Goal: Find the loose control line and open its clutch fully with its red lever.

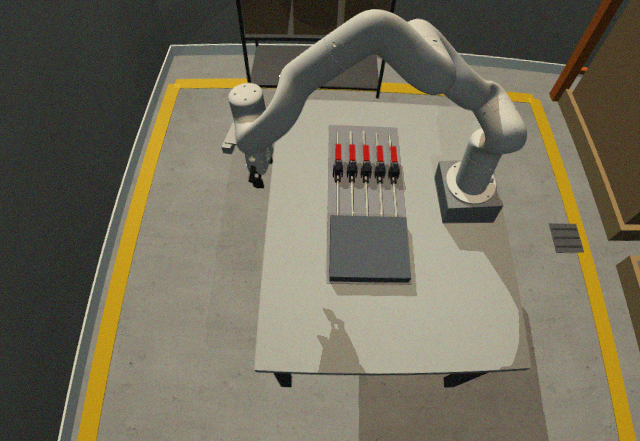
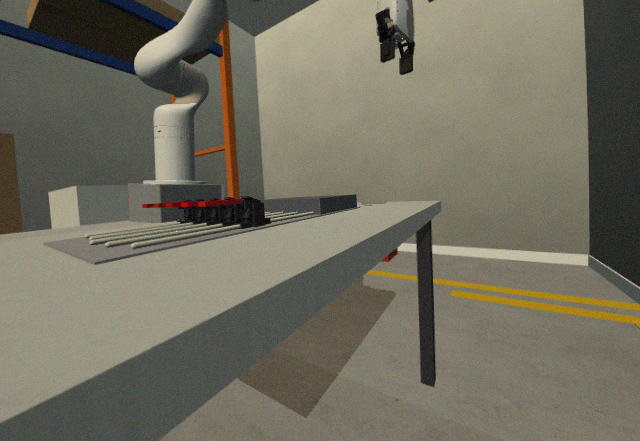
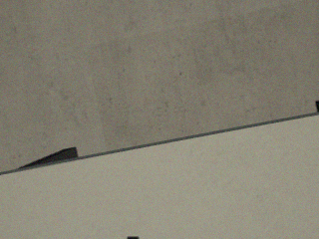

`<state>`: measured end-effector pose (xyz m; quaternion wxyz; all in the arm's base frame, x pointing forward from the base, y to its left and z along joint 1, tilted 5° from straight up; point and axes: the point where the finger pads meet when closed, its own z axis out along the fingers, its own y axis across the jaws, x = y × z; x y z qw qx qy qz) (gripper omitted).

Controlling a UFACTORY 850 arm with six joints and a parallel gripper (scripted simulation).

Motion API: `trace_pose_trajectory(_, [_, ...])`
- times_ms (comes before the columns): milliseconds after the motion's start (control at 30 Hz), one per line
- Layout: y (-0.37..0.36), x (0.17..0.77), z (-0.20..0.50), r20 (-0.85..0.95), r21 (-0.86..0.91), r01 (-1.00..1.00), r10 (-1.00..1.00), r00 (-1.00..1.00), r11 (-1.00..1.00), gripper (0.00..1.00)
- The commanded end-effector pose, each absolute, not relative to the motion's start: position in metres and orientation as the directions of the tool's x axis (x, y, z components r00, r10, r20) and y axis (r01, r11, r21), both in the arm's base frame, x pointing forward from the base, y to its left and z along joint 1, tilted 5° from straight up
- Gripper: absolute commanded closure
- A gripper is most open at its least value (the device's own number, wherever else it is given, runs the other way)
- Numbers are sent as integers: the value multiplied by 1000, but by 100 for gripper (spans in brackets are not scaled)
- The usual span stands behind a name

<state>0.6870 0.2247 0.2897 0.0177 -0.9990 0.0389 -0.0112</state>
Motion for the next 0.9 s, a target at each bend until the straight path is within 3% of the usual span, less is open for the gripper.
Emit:
trace_pose_trajectory(0, [225,688,291,24,-37,-77,-78,997,-996,0])
trace_pose_trajectory(633, [224,687,288,24,-37,-86,-87,996,-996,0])
trace_pose_trajectory(867, [193,657,221,26,-38,-292,-293,956,-956,0])
